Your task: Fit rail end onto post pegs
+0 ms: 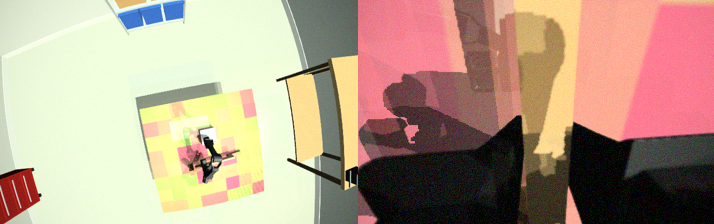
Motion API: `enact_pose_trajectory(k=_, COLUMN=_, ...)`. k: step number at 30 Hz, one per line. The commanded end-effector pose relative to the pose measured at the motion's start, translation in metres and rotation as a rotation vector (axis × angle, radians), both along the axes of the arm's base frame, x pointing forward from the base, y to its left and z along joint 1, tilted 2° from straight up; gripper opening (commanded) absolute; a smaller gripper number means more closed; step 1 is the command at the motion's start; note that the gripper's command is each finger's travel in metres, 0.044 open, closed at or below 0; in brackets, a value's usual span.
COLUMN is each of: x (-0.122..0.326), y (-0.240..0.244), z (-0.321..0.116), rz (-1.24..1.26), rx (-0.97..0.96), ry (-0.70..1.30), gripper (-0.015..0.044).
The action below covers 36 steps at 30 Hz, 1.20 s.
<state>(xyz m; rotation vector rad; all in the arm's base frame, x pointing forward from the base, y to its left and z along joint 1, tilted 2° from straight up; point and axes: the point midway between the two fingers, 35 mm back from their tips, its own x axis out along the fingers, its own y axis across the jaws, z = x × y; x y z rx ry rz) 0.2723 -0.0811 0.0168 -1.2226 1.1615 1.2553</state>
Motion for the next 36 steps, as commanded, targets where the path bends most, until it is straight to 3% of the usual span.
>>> enact_pose_trajectory(k=1, x=0.0040, y=-0.0034, z=0.0030, rz=0.003, rx=-0.004, ry=-0.012, gripper=0.0000)
enact_pose_trajectory(k=36, x=0.0045, y=-0.0132, z=0.0030, rz=0.002, rx=-0.005, ry=-0.012, gripper=0.0000)
